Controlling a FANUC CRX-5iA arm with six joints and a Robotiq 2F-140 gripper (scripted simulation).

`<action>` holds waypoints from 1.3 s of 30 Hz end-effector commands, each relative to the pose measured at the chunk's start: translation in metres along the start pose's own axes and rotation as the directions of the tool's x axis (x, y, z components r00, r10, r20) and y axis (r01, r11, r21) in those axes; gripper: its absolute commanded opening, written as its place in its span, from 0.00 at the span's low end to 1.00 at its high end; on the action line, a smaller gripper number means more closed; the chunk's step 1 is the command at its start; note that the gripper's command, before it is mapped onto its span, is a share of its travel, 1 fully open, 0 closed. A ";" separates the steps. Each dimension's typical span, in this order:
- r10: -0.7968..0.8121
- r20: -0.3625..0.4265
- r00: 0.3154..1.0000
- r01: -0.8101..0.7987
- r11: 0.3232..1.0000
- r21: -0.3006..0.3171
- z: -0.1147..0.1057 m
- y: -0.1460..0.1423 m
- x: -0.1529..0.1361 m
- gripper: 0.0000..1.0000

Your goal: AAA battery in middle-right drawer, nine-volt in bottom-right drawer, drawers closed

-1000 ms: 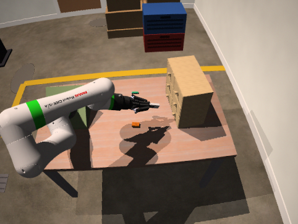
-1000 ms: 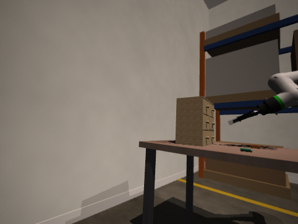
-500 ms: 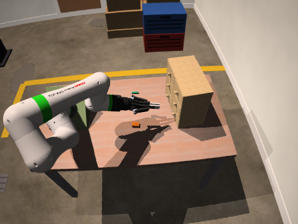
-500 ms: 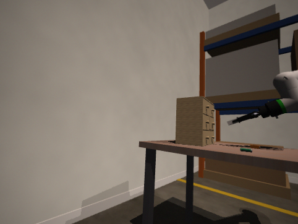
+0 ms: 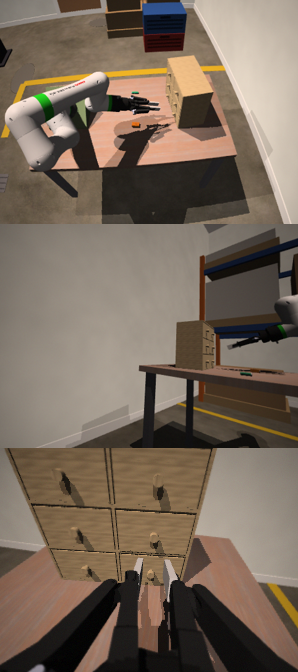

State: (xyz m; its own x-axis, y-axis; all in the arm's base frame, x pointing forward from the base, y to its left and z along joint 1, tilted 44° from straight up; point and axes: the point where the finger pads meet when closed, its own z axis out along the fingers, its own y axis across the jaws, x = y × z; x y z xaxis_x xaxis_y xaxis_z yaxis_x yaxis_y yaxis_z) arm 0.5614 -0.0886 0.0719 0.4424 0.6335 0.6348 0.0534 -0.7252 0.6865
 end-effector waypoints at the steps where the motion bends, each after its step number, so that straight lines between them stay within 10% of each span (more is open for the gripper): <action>1: 0.000 0.000 1.000 0.000 1.000 0.000 0.000 0.000 0.000 0.20; 14: 0.000 0.000 1.000 0.000 1.000 0.000 0.009 0.000 -0.007 0.20; 39: 0.000 0.000 1.000 0.000 1.000 0.000 0.095 0.000 -0.073 0.20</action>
State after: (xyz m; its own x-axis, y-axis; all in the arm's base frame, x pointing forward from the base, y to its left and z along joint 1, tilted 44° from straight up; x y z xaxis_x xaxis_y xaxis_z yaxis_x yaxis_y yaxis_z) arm 0.6066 -0.1515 0.0001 0.4502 0.6309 0.6319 0.0564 -0.7264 0.6850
